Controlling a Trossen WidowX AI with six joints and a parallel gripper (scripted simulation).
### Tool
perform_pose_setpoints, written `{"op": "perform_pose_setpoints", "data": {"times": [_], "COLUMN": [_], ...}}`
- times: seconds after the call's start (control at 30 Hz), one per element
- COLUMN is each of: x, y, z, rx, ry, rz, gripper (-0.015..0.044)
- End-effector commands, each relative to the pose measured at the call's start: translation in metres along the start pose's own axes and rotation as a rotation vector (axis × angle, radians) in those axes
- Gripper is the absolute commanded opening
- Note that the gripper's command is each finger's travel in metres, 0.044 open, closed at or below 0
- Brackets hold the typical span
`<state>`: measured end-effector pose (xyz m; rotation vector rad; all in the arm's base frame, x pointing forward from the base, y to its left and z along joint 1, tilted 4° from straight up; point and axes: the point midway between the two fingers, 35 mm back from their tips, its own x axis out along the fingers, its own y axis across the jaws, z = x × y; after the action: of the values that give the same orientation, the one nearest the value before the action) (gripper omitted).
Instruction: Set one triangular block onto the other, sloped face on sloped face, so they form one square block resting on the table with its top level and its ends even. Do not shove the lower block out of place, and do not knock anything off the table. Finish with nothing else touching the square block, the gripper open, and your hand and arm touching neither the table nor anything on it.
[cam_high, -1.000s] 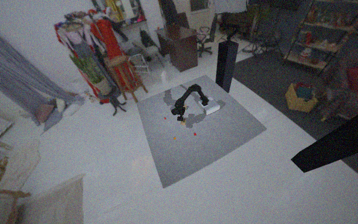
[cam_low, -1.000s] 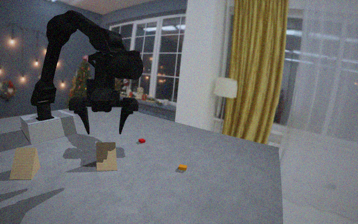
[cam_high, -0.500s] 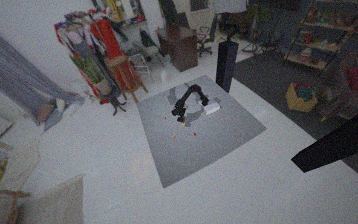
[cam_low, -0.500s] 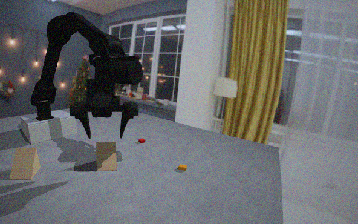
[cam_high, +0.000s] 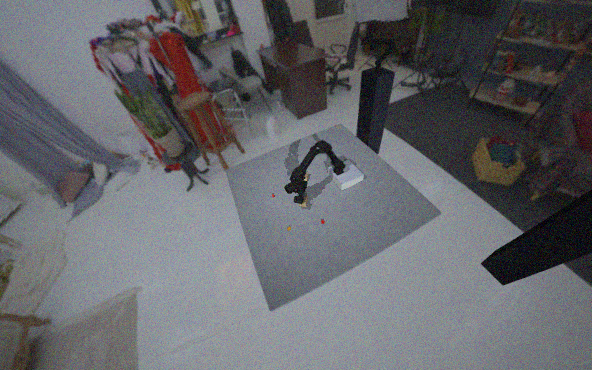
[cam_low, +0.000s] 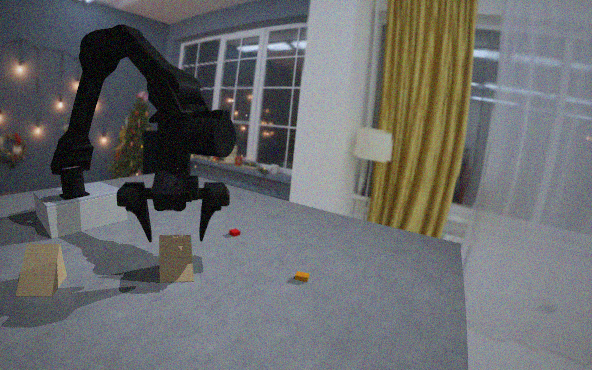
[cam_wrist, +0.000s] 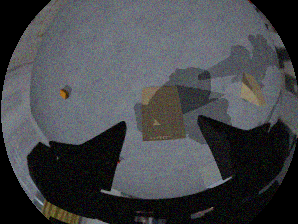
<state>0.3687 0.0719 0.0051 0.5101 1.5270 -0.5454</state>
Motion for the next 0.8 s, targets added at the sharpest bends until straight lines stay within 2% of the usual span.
{"op": "perform_pose_setpoints", "data": {"times": [0.0, 0.77], "x": [0.010, 0.047], "y": [-0.001, -0.003], "z": [-0.003, -0.008], "rx": [0.006, 0.006], "ry": [0.011, 0.012], "rz": [-0.004, -0.004], "gripper": [0.0440, 0.0440]}}
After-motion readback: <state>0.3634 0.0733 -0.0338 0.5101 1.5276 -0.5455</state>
